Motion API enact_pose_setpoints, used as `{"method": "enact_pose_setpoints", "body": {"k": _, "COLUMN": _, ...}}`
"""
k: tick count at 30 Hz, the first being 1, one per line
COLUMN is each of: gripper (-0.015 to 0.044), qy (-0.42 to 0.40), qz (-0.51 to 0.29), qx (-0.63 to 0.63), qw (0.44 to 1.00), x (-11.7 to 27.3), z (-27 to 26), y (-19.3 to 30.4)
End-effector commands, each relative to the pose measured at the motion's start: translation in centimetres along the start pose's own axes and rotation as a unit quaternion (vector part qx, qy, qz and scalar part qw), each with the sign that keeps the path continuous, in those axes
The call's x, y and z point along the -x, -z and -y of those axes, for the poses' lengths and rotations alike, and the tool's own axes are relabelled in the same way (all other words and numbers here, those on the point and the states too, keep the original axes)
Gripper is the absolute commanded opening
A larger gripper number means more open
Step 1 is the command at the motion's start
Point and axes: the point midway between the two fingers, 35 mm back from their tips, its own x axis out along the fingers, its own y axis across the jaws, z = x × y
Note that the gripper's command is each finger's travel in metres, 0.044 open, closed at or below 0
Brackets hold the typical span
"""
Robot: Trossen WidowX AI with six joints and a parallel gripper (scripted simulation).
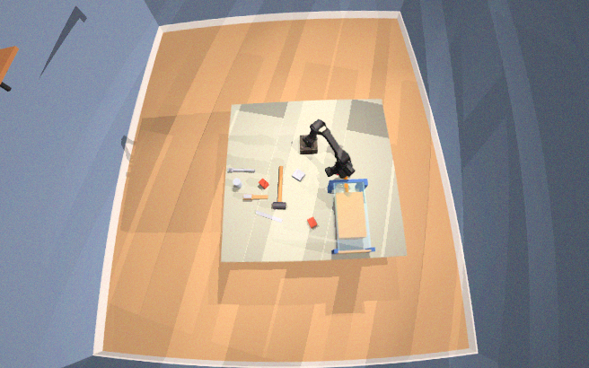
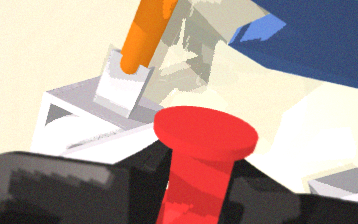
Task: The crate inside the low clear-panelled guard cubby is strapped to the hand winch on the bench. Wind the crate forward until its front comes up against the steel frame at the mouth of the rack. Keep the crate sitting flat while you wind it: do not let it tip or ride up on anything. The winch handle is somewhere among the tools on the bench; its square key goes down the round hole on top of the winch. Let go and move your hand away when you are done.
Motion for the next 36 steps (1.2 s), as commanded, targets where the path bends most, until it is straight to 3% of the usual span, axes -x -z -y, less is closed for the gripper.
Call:
{"method": "enact_pose_setpoints", "body": {"k": 1, "gripper": 0.0000, "qy": -0.009, "qz": 0.011, "qx": 0.001, "qw": 1.000, "x": 0.1, "z": -0.9, "y": -1.1}}
{"method": "enact_pose_setpoints", "body": {"k": 36, "gripper": 0.0000, "qy": -0.010, "qz": 0.013, "qx": 0.001, "qw": 1.000, "x": 0.3, "z": -4.5, "y": -4.0}}
